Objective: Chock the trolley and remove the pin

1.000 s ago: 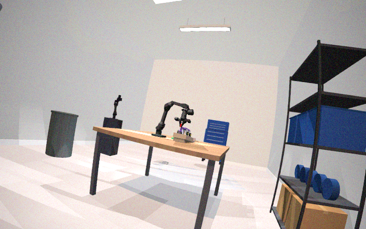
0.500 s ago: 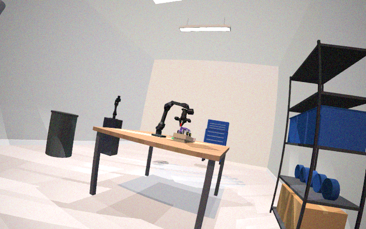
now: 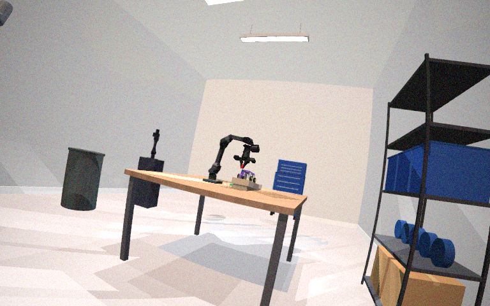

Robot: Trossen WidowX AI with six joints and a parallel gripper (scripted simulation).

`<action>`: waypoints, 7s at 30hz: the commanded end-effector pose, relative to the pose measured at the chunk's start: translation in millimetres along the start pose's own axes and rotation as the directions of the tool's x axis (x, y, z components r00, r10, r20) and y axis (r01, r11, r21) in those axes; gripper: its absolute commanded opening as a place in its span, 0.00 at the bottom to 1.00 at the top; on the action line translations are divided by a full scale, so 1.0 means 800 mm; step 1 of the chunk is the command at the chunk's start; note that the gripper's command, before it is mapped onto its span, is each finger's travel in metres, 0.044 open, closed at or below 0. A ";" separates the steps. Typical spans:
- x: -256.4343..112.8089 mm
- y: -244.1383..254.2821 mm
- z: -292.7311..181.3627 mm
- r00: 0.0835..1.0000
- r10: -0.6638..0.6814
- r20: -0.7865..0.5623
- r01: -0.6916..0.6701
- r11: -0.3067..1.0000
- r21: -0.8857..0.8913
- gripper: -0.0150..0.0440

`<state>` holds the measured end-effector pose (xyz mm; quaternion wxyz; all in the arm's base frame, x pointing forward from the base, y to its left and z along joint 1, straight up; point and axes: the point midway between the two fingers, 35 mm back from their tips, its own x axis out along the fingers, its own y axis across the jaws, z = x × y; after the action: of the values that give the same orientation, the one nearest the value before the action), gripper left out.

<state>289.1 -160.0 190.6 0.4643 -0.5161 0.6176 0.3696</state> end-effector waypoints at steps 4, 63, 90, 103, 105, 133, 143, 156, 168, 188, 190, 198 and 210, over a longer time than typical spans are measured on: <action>0.001 -0.001 -0.016 1.000 -0.008 -0.007 0.008 1.000 0.004 0.25; -0.002 0.096 0.052 1.000 -0.001 -0.002 0.001 1.000 0.003 0.25; -0.019 0.098 0.182 1.000 -0.001 0.008 0.001 1.000 0.002 0.25; -0.025 0.103 0.246 1.000 0.000 0.013 0.000 1.000 0.002 0.25; -0.025 0.103 0.249 1.000 0.000 0.013 0.000 1.000 0.002 0.25; -0.023 0.104 0.242 0.987 -0.015 0.161 0.123 0.716 -0.687 0.25; -0.023 0.104 0.240 0.976 -0.006 0.216 0.193 0.476 -0.858 0.25; -0.023 0.103 0.237 0.958 -0.002 0.286 0.285 0.103 -0.953 0.25; -0.020 0.107 0.237 0.952 -0.002 0.305 0.305 -0.002 -0.952 0.25; 0.030 0.129 0.244 0.989 0.003 0.147 0.147 -0.002 -0.989 0.25; 0.038 0.129 0.243 0.990 0.003 0.139 0.139 -0.002 -0.990 0.25; 0.069 0.130 0.239 0.991 0.003 0.135 0.135 -0.002 -0.991 0.25; 0.088 0.131 0.236 0.991 0.003 0.135 0.135 -0.002 -0.991 0.43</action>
<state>220.2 16.6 67.1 0.0131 -0.7033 0.1265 0.6994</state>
